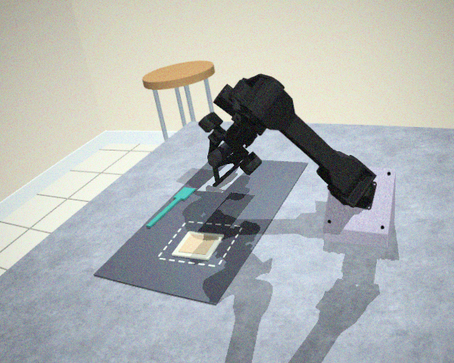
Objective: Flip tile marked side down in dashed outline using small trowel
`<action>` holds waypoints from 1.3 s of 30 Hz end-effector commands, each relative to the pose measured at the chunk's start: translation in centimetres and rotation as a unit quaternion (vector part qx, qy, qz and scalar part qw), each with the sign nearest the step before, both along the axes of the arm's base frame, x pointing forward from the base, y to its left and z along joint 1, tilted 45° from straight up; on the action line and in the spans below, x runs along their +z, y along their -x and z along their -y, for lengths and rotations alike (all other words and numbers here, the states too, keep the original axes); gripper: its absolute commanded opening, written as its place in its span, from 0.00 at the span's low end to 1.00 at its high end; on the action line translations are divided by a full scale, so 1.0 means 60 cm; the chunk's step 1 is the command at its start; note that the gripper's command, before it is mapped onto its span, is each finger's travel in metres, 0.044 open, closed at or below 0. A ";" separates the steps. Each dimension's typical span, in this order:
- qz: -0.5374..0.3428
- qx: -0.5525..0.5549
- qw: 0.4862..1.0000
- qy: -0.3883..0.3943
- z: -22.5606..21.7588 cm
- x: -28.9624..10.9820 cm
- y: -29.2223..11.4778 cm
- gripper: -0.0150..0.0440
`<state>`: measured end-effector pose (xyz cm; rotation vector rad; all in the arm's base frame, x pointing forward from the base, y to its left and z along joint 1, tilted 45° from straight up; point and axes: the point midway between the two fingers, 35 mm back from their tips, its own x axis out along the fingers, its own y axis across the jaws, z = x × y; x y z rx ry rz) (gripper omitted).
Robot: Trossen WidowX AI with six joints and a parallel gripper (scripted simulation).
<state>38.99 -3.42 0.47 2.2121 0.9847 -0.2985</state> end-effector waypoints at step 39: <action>-0.410 -0.313 0.856 -0.027 0.077 -0.163 -0.062 0.25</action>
